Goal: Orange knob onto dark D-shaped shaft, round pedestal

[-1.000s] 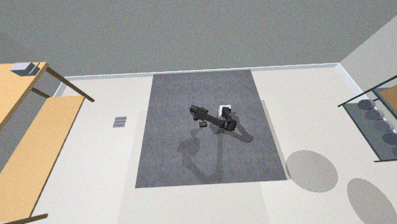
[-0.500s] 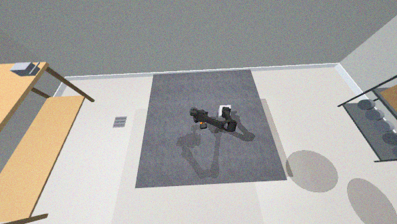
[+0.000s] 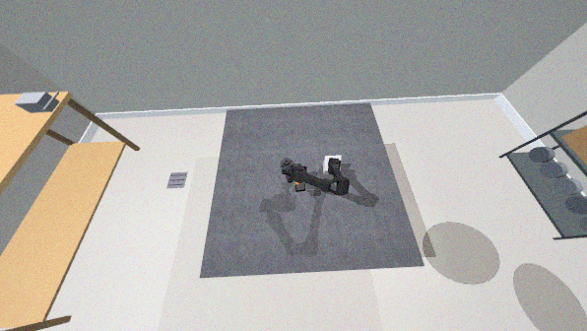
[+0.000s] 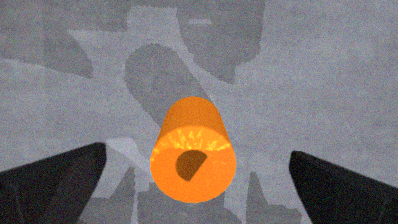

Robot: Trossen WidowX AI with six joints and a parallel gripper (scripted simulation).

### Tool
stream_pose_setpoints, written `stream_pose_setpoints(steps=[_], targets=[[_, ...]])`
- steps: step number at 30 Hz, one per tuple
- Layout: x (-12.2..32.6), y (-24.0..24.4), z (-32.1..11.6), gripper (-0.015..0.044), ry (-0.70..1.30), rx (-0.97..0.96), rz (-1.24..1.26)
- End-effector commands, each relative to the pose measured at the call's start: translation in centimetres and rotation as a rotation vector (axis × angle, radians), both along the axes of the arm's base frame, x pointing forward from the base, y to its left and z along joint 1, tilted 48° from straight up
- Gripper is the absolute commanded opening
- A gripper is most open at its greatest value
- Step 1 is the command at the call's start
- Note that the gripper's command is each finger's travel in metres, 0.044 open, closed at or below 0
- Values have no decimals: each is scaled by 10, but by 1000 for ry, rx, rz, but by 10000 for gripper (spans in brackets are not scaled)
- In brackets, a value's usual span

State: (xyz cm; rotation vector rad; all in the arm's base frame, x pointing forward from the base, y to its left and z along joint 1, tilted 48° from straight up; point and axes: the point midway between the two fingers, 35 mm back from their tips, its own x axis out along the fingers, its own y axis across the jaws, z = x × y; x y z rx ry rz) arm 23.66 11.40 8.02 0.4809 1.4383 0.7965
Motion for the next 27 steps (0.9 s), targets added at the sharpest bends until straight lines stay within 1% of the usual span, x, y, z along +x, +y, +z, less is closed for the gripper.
stream_pose_setpoints(steps=[1, 27], targets=[[-3, 5, -5, 440, 13, 4, -1], [-7, 36, -31, 440, 13, 11, 0]])
